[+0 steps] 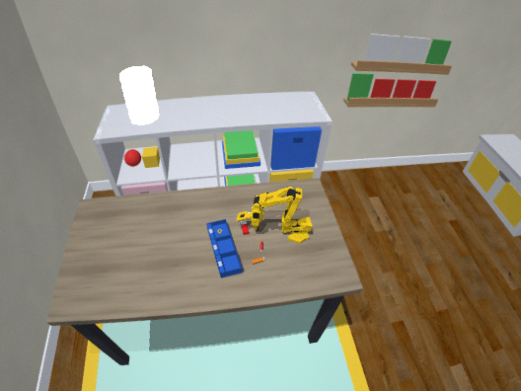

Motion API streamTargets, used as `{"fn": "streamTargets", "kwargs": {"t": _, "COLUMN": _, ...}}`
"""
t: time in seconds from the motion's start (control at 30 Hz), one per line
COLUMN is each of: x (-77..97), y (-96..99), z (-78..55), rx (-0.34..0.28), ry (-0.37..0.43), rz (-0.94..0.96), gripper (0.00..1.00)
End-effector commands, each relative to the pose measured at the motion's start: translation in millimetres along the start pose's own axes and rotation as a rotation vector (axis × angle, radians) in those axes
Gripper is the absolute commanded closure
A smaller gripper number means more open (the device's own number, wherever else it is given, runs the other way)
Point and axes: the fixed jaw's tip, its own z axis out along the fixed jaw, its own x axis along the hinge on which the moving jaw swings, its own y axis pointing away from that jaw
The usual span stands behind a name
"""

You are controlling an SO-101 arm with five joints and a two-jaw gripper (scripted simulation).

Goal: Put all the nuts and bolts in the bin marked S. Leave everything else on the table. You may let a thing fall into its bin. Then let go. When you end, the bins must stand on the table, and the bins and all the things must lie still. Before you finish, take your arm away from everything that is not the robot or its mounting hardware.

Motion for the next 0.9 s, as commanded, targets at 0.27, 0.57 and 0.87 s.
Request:
{"fn": "streamTargets", "kwargs": {"t": 0.27, "x": -4.3, "y": -0.5, "z": 3.8, "rx": -0.004, "ry": -0.033, "rz": 0.018, "gripper": 0.77}}
{"fn": "streamTargets", "kwargs": {"t": 0.57, "x": -1.5, "y": -0.7, "z": 6.9, "rx": -0.002, "ry": -0.008, "rz": 0.018, "gripper": 0.77}}
{"fn": "streamTargets", "kwargs": {"t": 0.87, "x": -1.5, "y": -0.7, "z": 6.9, "rx": -0.002, "ry": -0.008, "rz": 0.018, "gripper": 0.77}}
